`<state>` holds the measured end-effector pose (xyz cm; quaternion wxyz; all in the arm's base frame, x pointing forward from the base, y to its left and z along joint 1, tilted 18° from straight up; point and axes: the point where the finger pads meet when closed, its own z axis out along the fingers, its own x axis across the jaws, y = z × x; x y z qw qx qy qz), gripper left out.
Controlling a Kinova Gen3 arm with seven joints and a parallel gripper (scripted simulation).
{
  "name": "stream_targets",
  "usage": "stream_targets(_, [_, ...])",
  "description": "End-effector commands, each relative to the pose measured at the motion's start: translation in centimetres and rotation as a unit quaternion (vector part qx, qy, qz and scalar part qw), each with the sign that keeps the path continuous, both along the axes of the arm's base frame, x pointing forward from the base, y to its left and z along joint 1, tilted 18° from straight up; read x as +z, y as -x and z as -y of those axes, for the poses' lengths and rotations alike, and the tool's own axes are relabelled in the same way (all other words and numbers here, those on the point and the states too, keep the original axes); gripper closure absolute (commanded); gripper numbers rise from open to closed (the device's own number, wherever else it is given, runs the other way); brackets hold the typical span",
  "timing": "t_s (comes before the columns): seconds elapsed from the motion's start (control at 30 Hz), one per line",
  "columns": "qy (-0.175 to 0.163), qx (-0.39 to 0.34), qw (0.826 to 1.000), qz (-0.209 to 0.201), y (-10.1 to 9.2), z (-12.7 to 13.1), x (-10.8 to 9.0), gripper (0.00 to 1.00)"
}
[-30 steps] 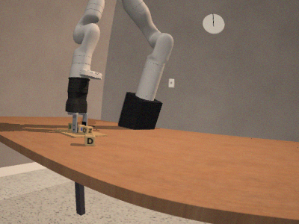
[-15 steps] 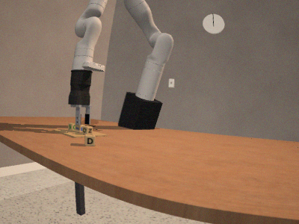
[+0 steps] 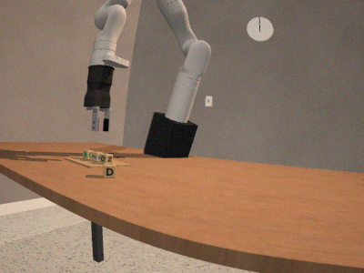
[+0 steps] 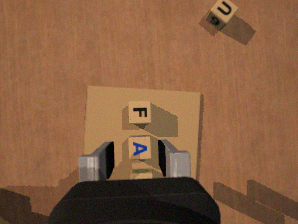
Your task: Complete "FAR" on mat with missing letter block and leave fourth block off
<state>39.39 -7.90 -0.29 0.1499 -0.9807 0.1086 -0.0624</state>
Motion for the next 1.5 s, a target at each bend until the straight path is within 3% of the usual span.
stream_targets(0.0, [0.005,-0.006,1.000,0.005,-0.2,0.8,0.6,0.21])
stream_targets(0.13, [0.005,-0.006,1.000,0.005,-0.2,0.8,0.6,0.21])
stream_targets(0.17, [0.005,-0.006,1.000,0.005,-0.2,0.8,0.6,0.00])
stream_targets(0.97, [0.005,-0.006,1.000,0.005,-0.1,0.9,0.9,0.00])
stream_targets(1.27, [0.005,-0.006,1.000,0.005,0.3,1.6,3.4,0.00])
stream_targets(1.47, [0.005,-0.006,1.000,0.005,0.9,2.4,6.4,0.00])
